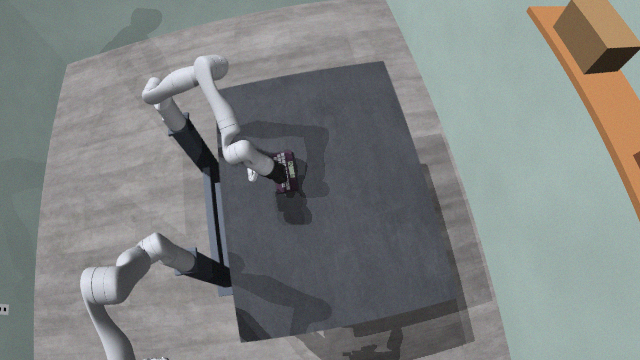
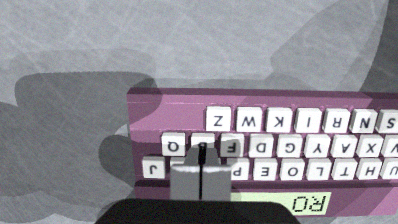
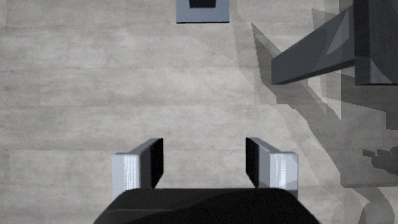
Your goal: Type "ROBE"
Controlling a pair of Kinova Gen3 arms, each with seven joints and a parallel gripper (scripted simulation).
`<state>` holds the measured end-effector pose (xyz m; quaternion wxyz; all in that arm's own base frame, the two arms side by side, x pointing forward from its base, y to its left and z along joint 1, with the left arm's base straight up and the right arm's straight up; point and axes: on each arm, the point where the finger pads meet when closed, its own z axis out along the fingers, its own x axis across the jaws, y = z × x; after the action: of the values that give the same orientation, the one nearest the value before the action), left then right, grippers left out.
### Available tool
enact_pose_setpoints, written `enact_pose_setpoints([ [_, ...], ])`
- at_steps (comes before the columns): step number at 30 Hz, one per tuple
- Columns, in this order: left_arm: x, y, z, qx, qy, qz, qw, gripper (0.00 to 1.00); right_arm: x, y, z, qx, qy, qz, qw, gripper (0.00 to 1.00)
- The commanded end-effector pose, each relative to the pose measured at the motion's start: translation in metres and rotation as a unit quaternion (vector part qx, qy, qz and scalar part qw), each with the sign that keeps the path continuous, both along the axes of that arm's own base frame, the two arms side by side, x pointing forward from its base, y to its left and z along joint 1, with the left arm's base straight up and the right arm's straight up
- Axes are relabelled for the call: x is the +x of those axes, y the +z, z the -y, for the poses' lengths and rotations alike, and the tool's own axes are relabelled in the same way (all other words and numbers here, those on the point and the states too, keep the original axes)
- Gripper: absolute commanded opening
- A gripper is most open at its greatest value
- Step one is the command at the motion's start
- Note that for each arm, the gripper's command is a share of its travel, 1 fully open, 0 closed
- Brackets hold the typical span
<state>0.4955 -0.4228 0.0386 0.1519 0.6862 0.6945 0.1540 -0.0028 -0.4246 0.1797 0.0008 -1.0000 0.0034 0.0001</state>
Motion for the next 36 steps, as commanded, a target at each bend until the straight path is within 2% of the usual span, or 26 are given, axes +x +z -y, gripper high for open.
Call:
enact_pose_setpoints([
  [1, 0.0005, 0.0013, 0.0005, -0.001, 0.0, 0.001, 1.0, 0.0, 0.0, 0.0006, 0.0004, -0.001, 0.0, 0.0, 1.0, 1.0],
  [29, 0.0005, -0.0019, 0.0005, -0.001, 0.0, 0.001, 1.0, 0.0, 0.0, 0.0006, 0.0004, -0.001, 0.0, 0.0, 1.0, 1.0],
  [36, 0.0005, 0.0017, 0.0005, -0.001, 0.0, 0.001, 1.0, 0.0, 0.0, 0.0006, 0.0004, -0.001, 0.0, 0.0, 1.0, 1.0],
])
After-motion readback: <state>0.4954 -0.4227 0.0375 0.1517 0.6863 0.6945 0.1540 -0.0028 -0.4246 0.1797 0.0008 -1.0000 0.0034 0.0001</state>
